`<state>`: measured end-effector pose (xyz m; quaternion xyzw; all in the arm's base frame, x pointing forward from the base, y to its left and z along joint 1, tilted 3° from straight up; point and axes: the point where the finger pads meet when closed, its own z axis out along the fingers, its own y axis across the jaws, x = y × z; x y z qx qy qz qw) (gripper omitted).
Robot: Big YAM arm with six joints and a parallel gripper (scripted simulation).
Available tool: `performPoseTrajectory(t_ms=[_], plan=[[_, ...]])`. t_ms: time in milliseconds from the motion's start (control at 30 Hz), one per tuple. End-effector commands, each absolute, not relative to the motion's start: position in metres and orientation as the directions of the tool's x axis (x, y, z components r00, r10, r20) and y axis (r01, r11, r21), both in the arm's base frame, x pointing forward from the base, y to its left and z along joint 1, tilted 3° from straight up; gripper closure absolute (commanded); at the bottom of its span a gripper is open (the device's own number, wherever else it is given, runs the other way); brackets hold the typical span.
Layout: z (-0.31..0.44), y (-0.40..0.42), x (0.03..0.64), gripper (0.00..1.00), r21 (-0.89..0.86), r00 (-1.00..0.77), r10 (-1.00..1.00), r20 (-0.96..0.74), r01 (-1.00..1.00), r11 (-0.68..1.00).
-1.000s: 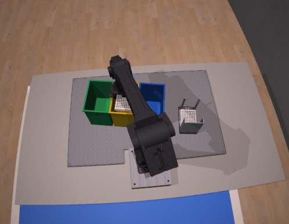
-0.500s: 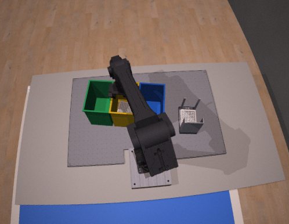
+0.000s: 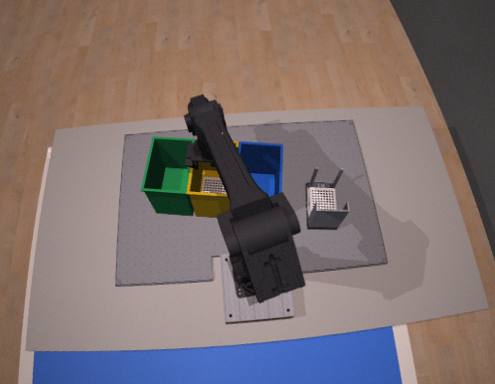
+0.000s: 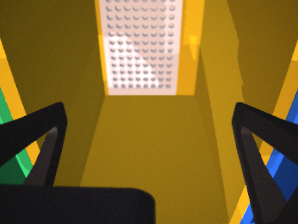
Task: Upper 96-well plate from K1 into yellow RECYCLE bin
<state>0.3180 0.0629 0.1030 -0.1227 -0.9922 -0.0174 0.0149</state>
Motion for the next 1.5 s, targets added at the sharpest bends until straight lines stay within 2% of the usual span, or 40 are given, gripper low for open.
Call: performPoseTrajectory(t_ms=[0,1033,1067,1467], plan=[[0.0960,0.0682,0.3178,0.01,0.029,-0.971,0.236,0.040,0.237,0.971],[0.0960,0.0682,0.3178,0.01,0.029,-0.971,0.236,0.040,0.237,0.971],[0.0960,0.0682,0.3178,0.18,0.029,-0.971,0.236,0.040,0.237,0.971],[0.0960,0.0682,0.3178,0.18,0.029,-0.971,0.236,0.040,0.237,0.971]])
